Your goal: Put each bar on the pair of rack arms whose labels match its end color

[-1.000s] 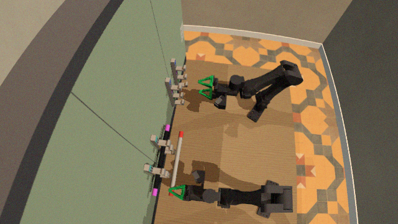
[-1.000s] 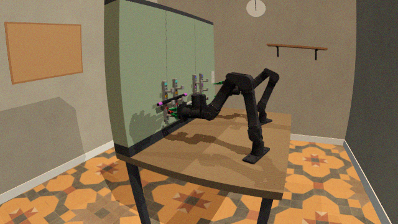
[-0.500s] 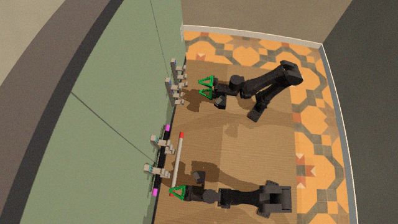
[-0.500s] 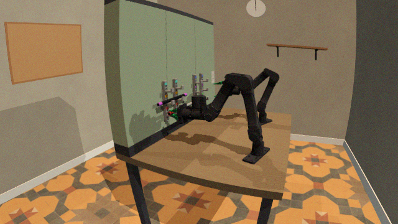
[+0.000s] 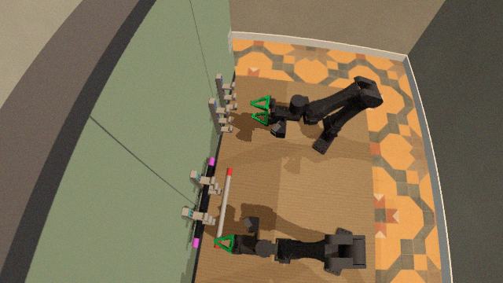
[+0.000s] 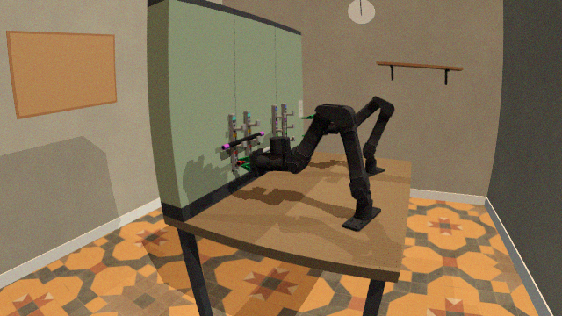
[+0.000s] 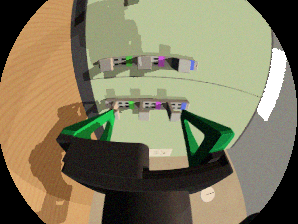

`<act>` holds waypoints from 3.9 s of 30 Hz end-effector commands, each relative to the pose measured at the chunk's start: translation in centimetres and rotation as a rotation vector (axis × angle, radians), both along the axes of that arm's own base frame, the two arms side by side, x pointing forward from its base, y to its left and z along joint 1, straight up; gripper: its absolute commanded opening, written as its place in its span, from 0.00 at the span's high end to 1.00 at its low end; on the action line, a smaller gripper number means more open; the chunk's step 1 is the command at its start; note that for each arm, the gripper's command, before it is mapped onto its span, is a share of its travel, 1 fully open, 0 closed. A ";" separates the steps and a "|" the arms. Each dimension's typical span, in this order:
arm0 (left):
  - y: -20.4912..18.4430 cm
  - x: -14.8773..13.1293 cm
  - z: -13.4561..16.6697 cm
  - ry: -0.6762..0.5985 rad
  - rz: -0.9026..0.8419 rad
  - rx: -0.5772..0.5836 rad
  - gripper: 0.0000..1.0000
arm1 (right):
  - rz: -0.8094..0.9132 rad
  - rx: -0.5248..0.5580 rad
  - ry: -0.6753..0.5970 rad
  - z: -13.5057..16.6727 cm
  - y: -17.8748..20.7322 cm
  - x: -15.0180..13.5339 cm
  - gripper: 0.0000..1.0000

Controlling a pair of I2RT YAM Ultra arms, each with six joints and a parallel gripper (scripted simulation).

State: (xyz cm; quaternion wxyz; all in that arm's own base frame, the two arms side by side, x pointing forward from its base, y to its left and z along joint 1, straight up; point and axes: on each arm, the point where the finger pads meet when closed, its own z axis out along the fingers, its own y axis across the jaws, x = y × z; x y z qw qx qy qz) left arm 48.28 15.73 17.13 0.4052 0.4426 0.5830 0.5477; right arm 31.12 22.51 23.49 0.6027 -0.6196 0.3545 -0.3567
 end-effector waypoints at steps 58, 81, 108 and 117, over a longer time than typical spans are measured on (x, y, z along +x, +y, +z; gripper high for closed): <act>1.7 4.7 3.6 -0.072 0.001 0.008 1.00 | -0.002 0.022 -0.009 0.7 -0.5 -0.2 0.00; 1.7 5.5 3.3 -0.072 0.001 0.008 1.00 | -0.002 0.022 -0.009 0.7 -0.5 -0.2 0.00; 1.6 5.5 2.3 -0.072 0.001 0.008 1.00 | -0.002 0.022 -0.009 0.7 -0.5 -0.2 0.00; 1.6 5.5 1.9 -0.072 0.000 0.008 1.00 | -0.002 0.022 -0.009 0.7 -0.5 -0.2 0.00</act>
